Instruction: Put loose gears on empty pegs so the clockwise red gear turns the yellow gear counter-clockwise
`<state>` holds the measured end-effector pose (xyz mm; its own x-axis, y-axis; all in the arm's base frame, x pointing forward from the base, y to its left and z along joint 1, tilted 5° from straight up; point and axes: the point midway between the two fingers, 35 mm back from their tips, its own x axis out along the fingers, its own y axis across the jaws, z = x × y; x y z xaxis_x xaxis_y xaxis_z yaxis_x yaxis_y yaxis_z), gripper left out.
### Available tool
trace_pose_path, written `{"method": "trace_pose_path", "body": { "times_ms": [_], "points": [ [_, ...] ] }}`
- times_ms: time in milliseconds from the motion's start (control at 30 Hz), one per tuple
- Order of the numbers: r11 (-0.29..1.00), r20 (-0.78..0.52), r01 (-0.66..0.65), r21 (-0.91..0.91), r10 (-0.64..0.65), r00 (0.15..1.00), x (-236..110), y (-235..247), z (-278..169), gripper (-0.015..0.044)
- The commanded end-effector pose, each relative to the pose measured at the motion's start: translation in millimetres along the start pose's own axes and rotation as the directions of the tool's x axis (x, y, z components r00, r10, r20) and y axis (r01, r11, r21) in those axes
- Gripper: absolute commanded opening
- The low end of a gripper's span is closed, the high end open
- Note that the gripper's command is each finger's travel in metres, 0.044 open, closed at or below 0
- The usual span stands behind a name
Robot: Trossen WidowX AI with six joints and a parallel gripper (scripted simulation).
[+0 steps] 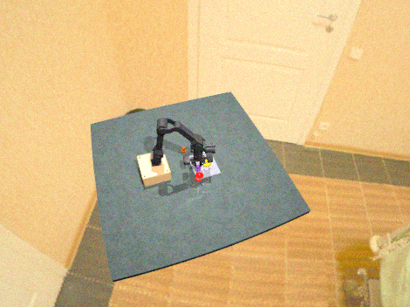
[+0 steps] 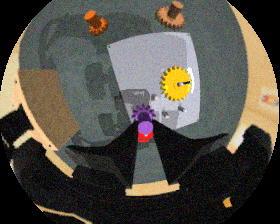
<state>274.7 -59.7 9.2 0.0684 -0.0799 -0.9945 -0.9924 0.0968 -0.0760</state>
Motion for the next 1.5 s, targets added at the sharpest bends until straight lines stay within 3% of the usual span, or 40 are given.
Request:
{"method": "trace_pose_path", "body": {
  "times_ms": [0,667,933,1467],
  "points": [
    [1.0,-0.001,-0.005,0.0,0.005,1.0,7.4,0.5,-0.3,0.0],
    [0.889,-0.001,-0.004,0.458,0.005,1.0,7.5,0.0,-0.7,0.0],
    [0.928,-0.001,-0.005,0.374,0.005,1.0,8.0,0.2,0.6,0.0],
    [0.999,-0.001,-0.005,-0.034,0.005,1.0,9.1,0.4,-0.3,0.0]
  ]
}}
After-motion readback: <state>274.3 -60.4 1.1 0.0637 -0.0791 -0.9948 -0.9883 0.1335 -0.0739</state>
